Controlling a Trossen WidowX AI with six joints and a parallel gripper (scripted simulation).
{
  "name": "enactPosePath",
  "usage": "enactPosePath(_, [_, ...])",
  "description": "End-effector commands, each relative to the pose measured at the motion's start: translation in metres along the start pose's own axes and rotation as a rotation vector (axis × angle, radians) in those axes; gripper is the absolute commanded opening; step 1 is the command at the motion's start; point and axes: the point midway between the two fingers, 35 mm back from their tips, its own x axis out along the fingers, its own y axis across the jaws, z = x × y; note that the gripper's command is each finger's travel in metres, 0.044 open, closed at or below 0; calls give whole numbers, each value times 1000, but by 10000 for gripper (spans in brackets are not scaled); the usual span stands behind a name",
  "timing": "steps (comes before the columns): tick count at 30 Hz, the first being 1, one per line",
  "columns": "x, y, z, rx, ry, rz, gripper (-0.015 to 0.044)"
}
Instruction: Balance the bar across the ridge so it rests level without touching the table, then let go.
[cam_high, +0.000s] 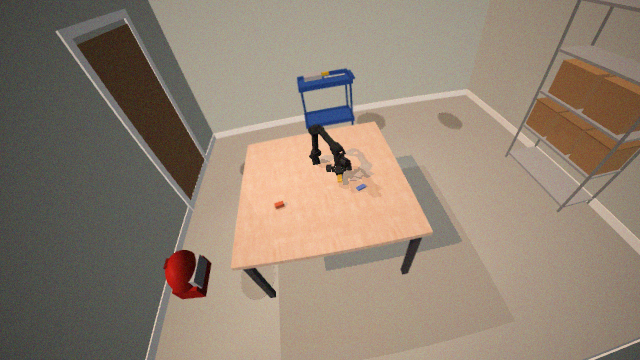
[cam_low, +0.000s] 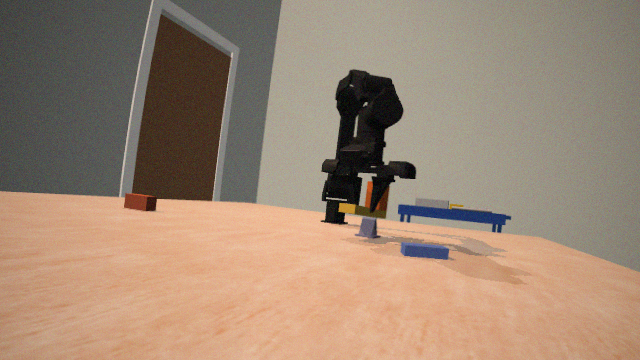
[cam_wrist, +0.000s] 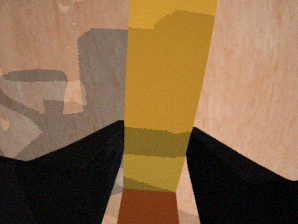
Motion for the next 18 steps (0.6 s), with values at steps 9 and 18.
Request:
enactPosePath(9, [2, 0, 0, 2, -1, -2, 0])
enactPosePath(18, [3, 0, 0, 2, 0, -2, 0])
